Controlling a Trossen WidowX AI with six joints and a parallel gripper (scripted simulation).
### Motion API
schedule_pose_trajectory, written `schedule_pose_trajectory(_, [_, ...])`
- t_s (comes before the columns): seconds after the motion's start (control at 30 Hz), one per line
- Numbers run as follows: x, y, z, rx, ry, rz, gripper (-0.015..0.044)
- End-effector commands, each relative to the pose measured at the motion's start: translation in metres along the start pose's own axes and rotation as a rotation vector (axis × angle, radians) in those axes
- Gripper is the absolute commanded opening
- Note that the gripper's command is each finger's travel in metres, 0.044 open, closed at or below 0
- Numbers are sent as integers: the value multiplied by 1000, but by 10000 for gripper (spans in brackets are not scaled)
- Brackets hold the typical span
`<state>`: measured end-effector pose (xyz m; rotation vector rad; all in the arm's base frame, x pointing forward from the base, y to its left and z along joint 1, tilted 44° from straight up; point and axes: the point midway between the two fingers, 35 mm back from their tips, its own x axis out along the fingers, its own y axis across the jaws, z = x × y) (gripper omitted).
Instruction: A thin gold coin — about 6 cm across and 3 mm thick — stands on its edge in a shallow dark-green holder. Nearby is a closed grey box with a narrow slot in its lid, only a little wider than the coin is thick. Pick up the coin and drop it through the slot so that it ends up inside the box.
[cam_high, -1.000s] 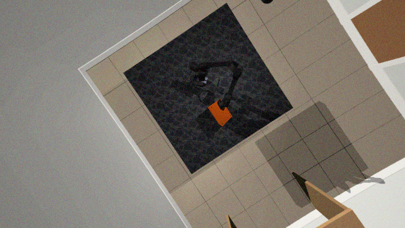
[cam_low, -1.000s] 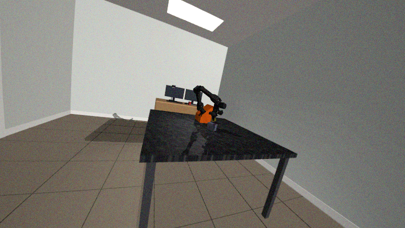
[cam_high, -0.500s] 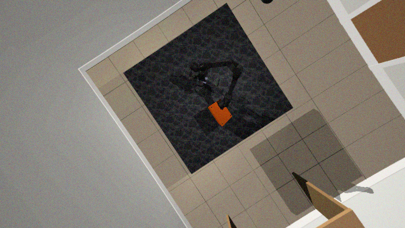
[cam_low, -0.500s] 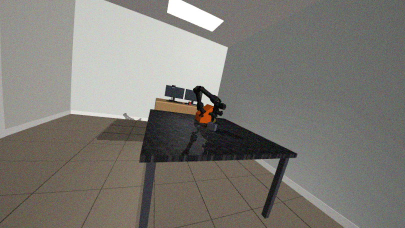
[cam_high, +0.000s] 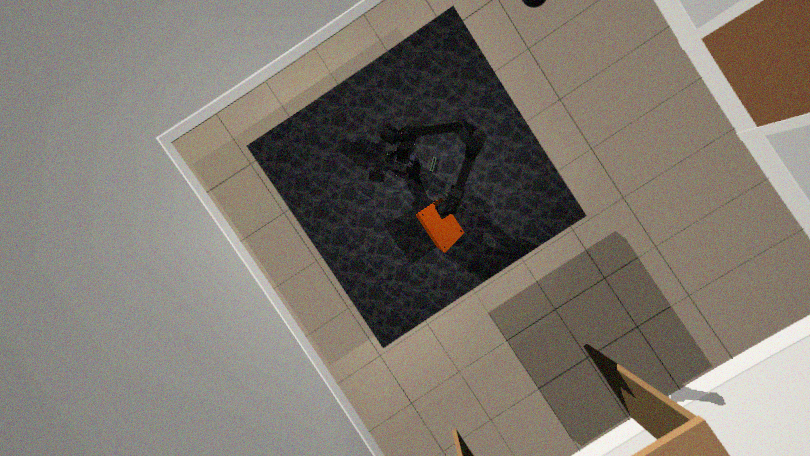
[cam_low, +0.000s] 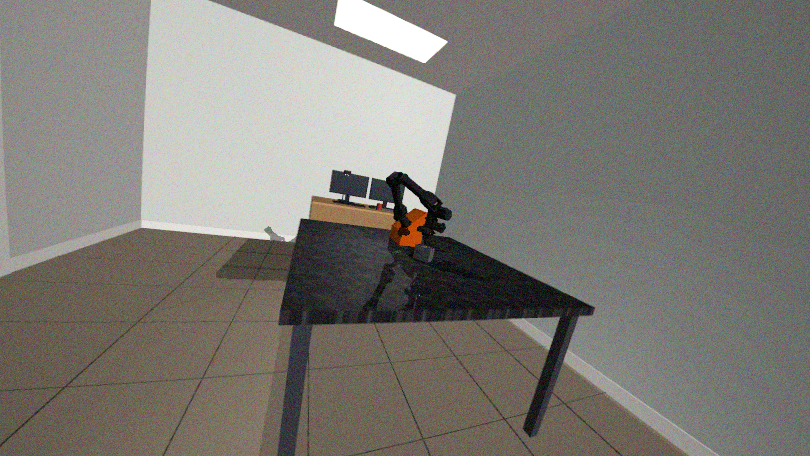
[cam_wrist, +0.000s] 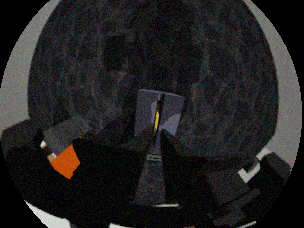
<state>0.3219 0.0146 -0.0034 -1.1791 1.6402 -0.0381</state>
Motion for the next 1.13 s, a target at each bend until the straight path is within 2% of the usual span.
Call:
schedule_pose_trajectory(0.0, [0, 0, 0, 0, 0, -1, 157])
schedule_pose_trajectory(0.3, [0, 0, 0, 0, 0, -1, 161])
schedule_pose_trajectory(0.6, [-20, 0, 0, -1, 0, 0, 397])
schedule_pose_trajectory(0.67, [-39, 1, -1, -2, 3, 0, 440])
schedule_pose_trajectory(0.77, [-60, 1, -4, -4, 8, -2, 440])
schedule_pose_trajectory(1.1, [-60, 1, -4, -4, 8, -2, 440])
